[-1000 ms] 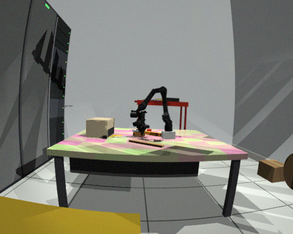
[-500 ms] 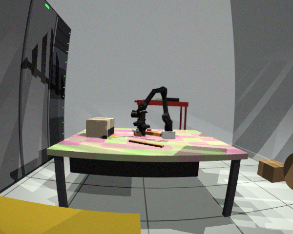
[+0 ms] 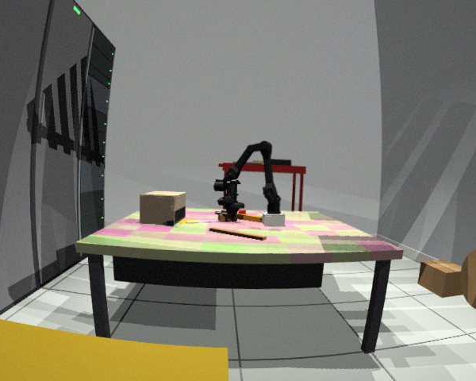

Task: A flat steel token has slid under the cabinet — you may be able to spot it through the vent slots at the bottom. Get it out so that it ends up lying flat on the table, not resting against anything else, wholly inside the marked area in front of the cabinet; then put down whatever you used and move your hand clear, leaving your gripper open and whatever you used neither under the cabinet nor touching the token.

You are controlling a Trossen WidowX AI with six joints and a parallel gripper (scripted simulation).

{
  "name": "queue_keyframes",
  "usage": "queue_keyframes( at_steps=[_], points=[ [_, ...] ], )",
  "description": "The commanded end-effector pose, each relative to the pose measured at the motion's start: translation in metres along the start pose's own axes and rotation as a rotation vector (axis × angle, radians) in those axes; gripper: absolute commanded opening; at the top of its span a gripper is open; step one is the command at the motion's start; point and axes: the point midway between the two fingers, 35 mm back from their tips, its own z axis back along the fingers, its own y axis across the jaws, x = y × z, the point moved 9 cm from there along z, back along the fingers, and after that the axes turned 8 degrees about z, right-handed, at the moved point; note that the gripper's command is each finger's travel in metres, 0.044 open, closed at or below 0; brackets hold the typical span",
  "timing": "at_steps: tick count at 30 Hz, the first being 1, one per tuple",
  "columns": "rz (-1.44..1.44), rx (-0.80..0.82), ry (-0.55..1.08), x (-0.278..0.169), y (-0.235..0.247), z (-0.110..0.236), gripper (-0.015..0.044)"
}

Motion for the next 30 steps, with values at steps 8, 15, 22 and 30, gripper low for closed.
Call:
queue_keyframes(
  at_steps=[8,15,22,30],
  points=[
    [0.001,-0.003,-0.002,-0.010,-0.007,0.000,0.0000],
    [0.001,-0.003,-0.002,-0.016,-0.010,0.000,0.0000],
    [0.001,-0.004,-0.001,-0.022,-0.014,0.000,0.0000],
    [0.001,-0.004,0.000,-0.029,-0.018,0.000,0.0000]
  ],
)
